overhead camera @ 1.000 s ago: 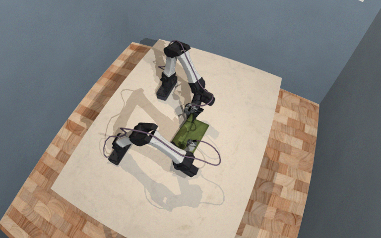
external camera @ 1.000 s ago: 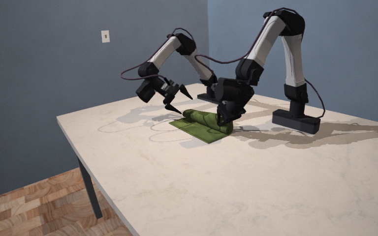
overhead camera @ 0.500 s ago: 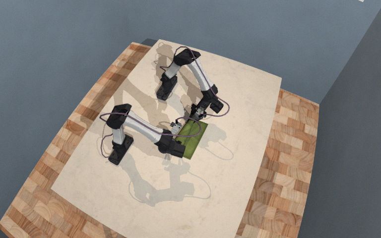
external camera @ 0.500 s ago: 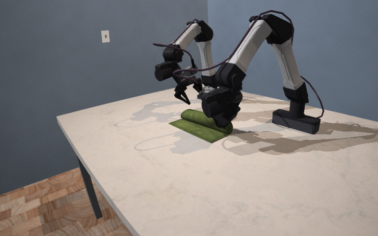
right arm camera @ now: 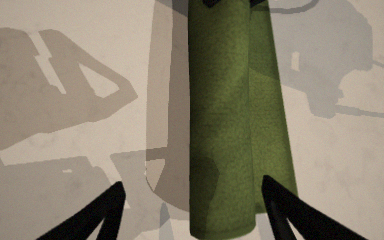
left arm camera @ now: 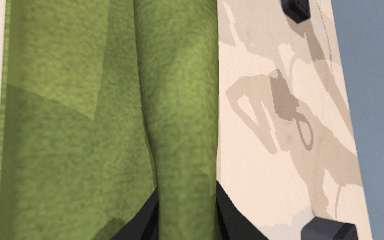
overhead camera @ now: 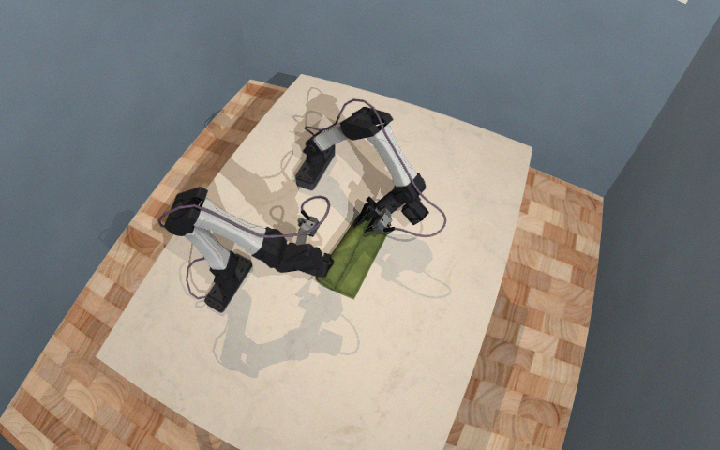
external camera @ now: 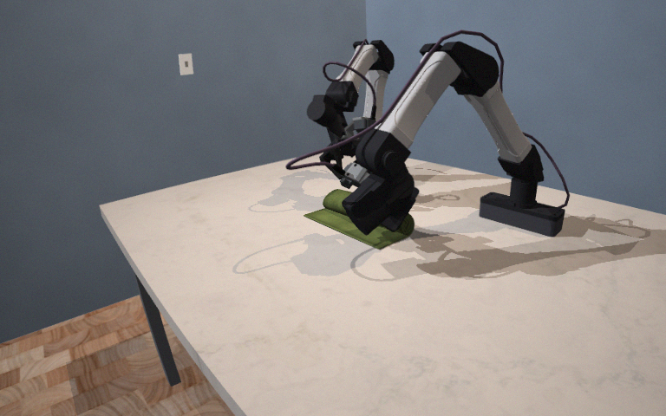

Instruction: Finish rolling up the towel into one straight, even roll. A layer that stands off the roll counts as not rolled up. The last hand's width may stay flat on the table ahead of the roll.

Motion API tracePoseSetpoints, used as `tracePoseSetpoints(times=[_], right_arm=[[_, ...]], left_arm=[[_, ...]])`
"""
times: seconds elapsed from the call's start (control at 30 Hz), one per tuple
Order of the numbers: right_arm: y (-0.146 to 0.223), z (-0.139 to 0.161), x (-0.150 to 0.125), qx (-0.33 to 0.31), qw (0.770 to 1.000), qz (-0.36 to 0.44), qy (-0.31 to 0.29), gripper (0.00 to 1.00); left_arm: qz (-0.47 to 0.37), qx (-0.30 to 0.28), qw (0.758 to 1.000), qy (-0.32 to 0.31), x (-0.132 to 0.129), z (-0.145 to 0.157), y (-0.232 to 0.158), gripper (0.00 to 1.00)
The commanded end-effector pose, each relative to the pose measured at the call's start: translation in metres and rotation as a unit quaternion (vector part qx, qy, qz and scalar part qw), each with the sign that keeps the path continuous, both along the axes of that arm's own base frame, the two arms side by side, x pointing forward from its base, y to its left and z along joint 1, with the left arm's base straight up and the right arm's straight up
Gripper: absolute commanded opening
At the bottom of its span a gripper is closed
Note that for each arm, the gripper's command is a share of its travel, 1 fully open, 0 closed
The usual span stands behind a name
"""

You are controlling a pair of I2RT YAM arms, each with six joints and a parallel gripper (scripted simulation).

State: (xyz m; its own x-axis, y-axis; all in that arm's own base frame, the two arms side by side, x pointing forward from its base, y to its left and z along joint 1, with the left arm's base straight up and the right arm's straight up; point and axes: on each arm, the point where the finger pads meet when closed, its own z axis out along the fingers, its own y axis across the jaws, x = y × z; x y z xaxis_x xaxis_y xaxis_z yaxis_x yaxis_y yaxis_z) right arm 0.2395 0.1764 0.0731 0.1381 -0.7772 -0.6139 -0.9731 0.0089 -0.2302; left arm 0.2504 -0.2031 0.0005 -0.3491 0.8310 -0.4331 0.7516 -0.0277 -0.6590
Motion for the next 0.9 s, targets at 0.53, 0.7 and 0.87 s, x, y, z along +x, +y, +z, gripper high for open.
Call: tracePoseSetpoints(times=[0.53, 0.7, 0.87], right_arm=[[-0.001, 0.007, 0.035, 0.006, 0.998, -0.016, -0.059, 0.98], [-0.001, -0.013, 0.033, 0.006, 0.998, -0.016, -0.059, 0.98], [0.000, -0.040, 0.031, 0.006, 0.998, -0.016, -0.059, 0.98]], left_arm=[[-0.005, -0.005, 0.999, 0.032, -0.005, -0.003, 0.001, 0.32], [-0.005, -0.005, 0.999, 0.032, -0.005, -0.003, 0.001, 0.32], [-0.005, -0.005, 0.999, 0.032, -0.005, -0.003, 0.001, 0.32]])
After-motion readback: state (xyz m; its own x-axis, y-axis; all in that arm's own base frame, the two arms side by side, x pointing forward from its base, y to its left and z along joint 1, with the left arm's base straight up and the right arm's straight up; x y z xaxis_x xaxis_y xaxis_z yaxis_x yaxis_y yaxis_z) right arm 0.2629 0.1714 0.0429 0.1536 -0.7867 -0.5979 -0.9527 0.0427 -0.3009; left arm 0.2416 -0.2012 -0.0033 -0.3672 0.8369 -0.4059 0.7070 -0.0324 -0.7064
